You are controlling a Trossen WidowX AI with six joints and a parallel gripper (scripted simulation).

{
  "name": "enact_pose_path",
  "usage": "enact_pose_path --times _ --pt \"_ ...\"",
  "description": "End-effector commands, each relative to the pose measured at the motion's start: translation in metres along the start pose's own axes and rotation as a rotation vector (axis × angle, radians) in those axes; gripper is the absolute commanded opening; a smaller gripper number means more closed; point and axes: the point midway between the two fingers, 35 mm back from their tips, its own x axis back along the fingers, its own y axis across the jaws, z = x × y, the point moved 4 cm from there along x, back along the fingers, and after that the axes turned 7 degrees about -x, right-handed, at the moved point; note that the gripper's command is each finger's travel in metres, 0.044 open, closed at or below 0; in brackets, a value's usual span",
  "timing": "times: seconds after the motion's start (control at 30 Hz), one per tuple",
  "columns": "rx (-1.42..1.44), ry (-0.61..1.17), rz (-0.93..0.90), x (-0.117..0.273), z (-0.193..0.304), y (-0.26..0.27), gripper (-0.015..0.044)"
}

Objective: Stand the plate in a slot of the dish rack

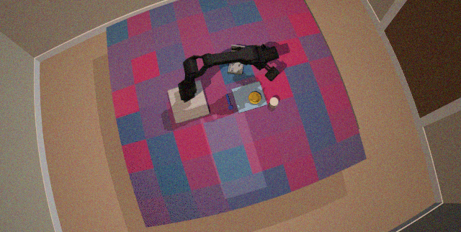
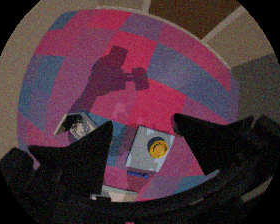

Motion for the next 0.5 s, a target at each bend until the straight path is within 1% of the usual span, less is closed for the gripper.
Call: enact_pose_path --times 0.0,0.47 --pt "-0.12 0.097 0.023 -0.012 0.023 -0.021 0.04" --pt "-0.454 0.371 0.079 -0.032 0.102 -0.073 0.04"
